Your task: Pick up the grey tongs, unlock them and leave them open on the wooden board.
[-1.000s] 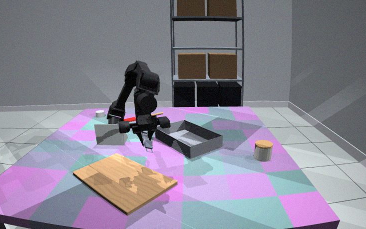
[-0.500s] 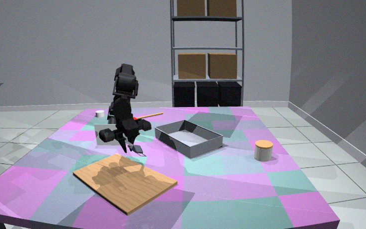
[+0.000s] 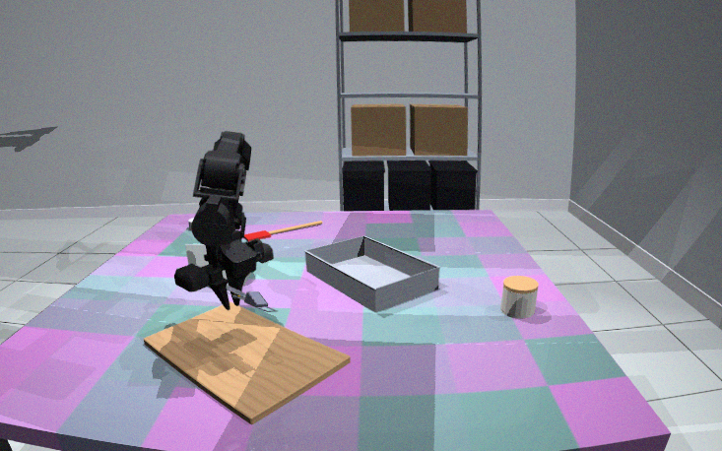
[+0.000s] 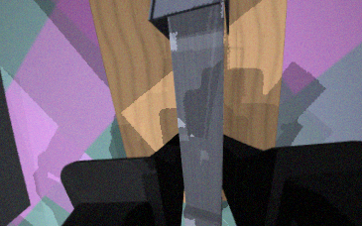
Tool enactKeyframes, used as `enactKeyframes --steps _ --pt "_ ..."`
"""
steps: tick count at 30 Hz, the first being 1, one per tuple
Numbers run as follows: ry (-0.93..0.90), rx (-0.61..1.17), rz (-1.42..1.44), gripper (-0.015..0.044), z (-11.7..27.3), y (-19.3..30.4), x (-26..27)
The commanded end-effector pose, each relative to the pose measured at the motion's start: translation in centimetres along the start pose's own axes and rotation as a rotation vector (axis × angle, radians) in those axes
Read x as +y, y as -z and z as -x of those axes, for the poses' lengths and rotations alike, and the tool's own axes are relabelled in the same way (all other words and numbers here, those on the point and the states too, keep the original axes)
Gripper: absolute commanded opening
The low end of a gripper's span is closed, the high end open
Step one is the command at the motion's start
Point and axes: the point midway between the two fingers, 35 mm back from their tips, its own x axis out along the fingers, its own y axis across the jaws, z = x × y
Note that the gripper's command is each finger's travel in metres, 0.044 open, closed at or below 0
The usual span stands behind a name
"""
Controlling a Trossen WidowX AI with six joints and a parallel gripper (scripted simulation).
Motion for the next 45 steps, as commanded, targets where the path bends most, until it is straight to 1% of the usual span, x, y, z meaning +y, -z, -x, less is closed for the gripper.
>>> enactKeyframes --steps 1,7,27,45 --pt "0.015 -0.010 0.013 -0.0150 0.6 -0.2 -0.2" --pt "0.015 -0.059 0.004 -0.0150 0.8 -0.4 -0.5" --pt "0.014 -0.450 -0.043 -0.0150 3.6 -1.7 -2.0" --pt "0.011 -0.787 -0.042 -0.0150 7.0 -1.0 -2.2"
